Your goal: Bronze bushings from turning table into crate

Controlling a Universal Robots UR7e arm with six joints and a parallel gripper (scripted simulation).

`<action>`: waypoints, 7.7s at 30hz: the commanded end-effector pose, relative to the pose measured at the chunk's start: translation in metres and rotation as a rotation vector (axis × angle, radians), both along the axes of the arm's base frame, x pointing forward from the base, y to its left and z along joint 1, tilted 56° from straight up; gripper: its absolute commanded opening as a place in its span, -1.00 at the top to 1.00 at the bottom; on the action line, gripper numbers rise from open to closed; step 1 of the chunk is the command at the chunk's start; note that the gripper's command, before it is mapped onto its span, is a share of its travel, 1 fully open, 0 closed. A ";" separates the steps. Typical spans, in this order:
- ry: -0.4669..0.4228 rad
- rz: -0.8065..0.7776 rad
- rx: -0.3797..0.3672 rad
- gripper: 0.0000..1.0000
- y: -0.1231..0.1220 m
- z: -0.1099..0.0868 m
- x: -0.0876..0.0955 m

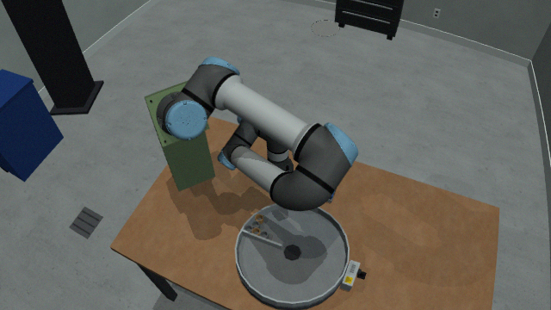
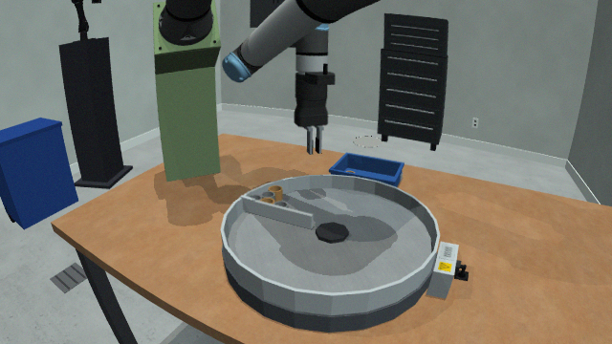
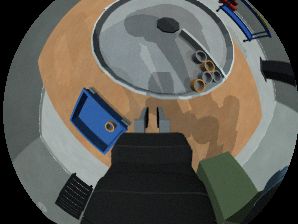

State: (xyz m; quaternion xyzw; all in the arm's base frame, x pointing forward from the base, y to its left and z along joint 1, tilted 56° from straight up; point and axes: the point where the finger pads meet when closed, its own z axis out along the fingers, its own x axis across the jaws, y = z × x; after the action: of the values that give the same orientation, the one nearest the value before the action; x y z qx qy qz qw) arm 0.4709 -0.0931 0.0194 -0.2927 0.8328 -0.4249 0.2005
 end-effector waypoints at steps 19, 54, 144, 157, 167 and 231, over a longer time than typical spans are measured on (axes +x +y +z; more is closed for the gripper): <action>0.001 -0.004 -0.001 0.21 -0.079 0.026 -0.049; -0.002 0.004 0.000 0.21 -0.102 0.020 -0.045; -0.002 0.004 0.000 0.21 -0.123 0.001 -0.024; -0.002 0.004 0.000 0.21 -0.125 -0.002 -0.021; -0.002 0.004 0.000 0.21 -0.125 -0.002 -0.021; -0.002 0.004 0.000 1.00 -0.133 -0.009 -0.014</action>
State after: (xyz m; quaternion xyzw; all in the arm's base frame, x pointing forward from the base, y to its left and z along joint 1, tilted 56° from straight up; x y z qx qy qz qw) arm 0.4576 -0.2260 0.0098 -0.2944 0.8320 -0.4244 0.2025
